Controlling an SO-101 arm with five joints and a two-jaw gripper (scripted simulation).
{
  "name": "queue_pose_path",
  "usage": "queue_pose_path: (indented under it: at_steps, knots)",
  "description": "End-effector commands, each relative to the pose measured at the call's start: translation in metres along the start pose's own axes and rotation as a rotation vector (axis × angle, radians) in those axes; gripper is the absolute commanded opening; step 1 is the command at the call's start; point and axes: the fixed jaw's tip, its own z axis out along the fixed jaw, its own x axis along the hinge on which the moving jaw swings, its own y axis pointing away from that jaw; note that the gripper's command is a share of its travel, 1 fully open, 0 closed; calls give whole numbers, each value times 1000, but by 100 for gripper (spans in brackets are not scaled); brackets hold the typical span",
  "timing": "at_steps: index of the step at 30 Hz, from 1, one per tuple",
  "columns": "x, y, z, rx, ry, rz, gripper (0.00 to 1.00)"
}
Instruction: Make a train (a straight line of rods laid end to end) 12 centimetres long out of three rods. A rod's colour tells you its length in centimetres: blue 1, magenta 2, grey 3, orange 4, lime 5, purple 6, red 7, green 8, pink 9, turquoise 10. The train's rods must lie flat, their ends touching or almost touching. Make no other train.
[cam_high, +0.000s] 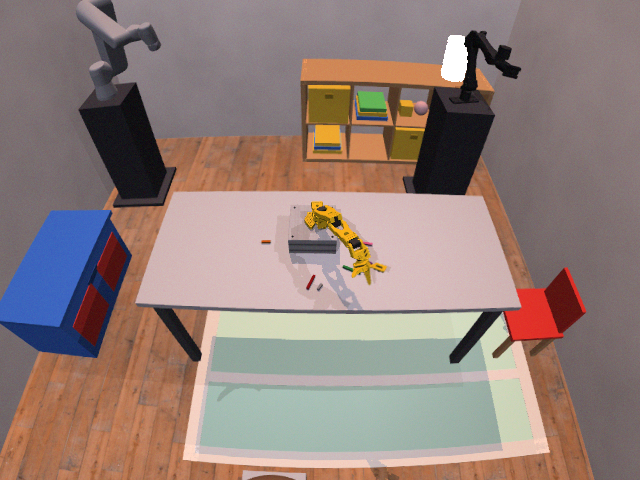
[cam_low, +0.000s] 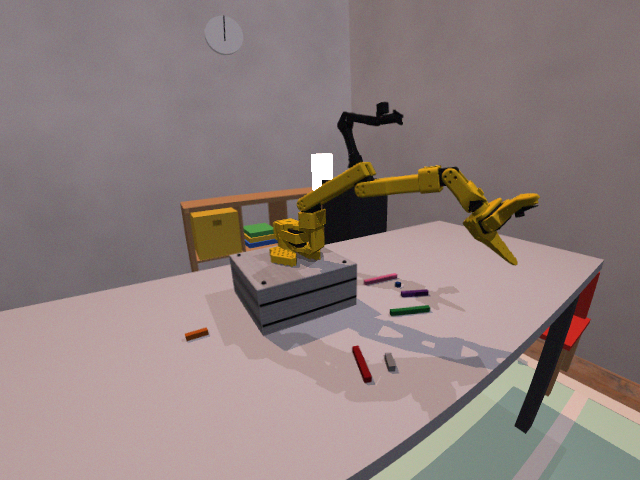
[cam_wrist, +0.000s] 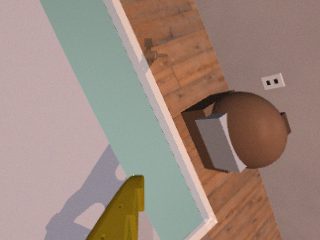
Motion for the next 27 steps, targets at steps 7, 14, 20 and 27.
queue_pose_path:
  at_steps: [7,14,20,27]
  knots:
    - [-1,-1,-2,4,-6,1,100]
    - [-1,-1,-2,4,-6,1,100]
    - [-2,-1,-2,3,-6,-1,100]
    - [-9,7,-9,-24,-5,-48,100]
